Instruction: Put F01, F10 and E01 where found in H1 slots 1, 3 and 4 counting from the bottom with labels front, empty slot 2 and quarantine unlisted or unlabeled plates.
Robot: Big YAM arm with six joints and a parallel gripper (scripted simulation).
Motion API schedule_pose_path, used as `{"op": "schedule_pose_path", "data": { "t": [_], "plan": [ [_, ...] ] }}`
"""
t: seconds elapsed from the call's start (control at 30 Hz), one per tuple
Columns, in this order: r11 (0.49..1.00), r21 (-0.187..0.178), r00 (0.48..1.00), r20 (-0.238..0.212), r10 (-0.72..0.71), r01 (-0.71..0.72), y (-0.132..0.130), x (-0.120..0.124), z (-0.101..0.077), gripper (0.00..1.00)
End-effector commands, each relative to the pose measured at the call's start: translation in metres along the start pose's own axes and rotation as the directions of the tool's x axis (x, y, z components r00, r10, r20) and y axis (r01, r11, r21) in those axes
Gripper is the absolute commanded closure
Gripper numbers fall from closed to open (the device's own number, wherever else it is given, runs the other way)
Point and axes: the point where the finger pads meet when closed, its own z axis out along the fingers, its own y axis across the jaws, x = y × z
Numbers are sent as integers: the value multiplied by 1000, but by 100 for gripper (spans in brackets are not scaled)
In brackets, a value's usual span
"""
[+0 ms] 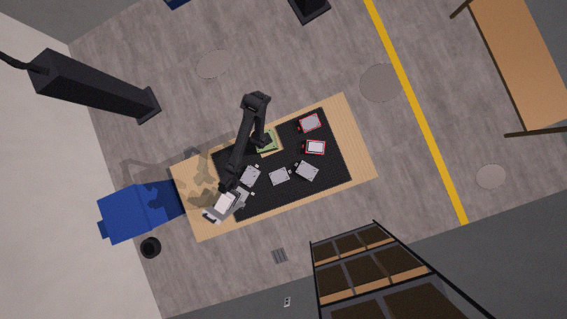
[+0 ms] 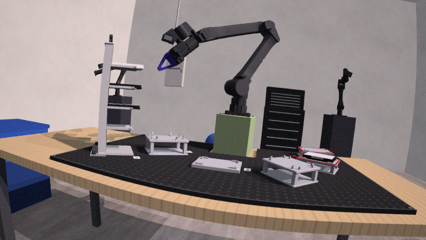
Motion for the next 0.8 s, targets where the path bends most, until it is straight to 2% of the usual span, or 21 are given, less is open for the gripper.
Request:
{"op": "schedule_pose_path", "data": {
  "t": [0.0, 0.73, 0.77],
  "plan": [
    [1000, -4, 1000, 14, 7, -7, 3, -1, -9, 100],
    [1000, -4, 1000, 12, 8, -8, 3, 22, -31, 100],
    [1000, -6, 999, 44, 8, -8, 4, 17, -30, 0]
  ]
}}
